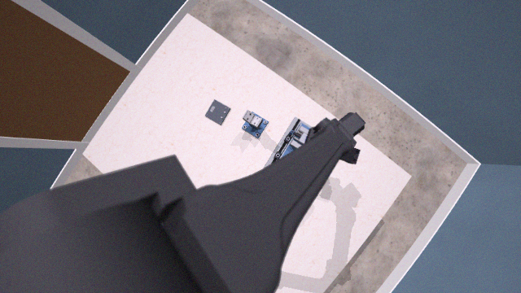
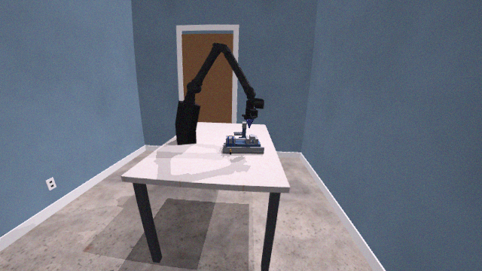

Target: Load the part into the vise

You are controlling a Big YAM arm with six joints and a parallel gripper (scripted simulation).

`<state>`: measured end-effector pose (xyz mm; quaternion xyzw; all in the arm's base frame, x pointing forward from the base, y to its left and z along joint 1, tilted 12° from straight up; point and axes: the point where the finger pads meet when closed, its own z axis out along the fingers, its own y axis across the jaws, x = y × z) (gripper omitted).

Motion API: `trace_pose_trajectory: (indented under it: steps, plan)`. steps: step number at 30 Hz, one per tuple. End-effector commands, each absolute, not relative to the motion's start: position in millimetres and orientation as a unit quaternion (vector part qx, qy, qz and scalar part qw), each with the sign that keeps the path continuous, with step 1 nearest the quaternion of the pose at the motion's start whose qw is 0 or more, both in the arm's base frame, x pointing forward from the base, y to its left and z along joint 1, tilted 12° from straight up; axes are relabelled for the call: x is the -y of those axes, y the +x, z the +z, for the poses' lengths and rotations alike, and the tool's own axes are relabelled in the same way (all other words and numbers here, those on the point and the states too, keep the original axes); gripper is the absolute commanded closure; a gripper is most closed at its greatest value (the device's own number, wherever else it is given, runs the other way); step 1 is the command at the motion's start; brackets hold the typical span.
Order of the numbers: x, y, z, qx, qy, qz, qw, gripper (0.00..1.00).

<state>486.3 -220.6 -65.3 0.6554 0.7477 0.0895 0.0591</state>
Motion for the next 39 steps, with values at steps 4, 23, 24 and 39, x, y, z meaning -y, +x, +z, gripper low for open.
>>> trace_pose_trajectory:
  steps: [4, 23, 24, 39]
  plan:
    - [210.7, 486.7, -71.3, -0.678, 0.728, 0.093, 0.052, 1.00]
    - [213.4, 487.9, -65.9, -0.669, 0.735, 0.095, 0.055, 1.00]
    - [213.4, 487.9, -65.9, -0.669, 0.735, 0.095, 0.055, 1.00]
    - [213.4, 487.9, -65.9, -0.669, 0.735, 0.095, 0.055, 1.00]
